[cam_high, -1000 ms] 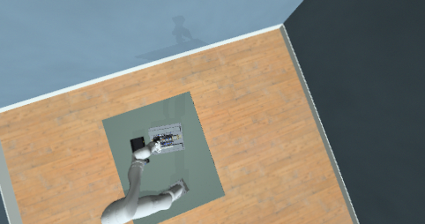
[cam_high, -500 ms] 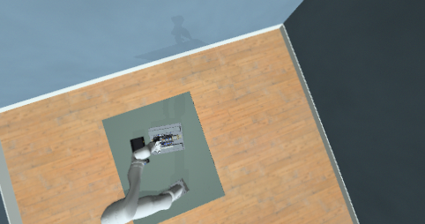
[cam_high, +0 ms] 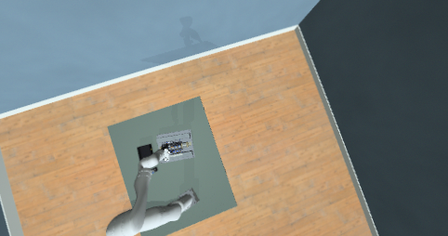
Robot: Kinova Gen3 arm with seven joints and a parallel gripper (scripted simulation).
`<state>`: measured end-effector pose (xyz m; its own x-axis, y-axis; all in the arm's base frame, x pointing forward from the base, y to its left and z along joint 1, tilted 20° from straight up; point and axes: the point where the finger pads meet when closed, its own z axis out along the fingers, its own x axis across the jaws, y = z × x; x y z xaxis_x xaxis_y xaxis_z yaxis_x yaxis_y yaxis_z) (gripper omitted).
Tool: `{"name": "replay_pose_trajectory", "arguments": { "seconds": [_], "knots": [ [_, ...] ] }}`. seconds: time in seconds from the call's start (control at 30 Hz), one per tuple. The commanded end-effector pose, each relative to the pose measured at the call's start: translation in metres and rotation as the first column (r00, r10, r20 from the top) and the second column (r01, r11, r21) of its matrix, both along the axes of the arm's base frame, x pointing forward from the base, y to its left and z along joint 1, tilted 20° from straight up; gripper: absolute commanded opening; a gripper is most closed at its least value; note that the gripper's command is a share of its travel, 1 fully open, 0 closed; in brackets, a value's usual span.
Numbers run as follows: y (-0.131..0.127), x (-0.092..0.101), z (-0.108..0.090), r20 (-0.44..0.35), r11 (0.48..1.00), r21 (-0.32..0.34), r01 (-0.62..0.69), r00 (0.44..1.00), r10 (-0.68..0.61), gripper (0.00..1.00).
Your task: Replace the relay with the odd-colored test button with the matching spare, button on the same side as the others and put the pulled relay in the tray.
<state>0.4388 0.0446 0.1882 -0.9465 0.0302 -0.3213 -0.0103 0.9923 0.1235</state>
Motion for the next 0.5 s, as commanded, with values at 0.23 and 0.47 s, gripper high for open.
{"name": "replay_pose_trajectory", "arguments": {
  "seconds": [0.23,0.47],
  "knots": [
    [-0.0004,0.0004,0.0026,0.003,1.0,0.0,0.0,1.0,0.0,1.0],
    [-0.0006,0.0003,0.0036,0.003,1.0,0.0,0.001,1.0,-0.001,1.0]
  ]
}}
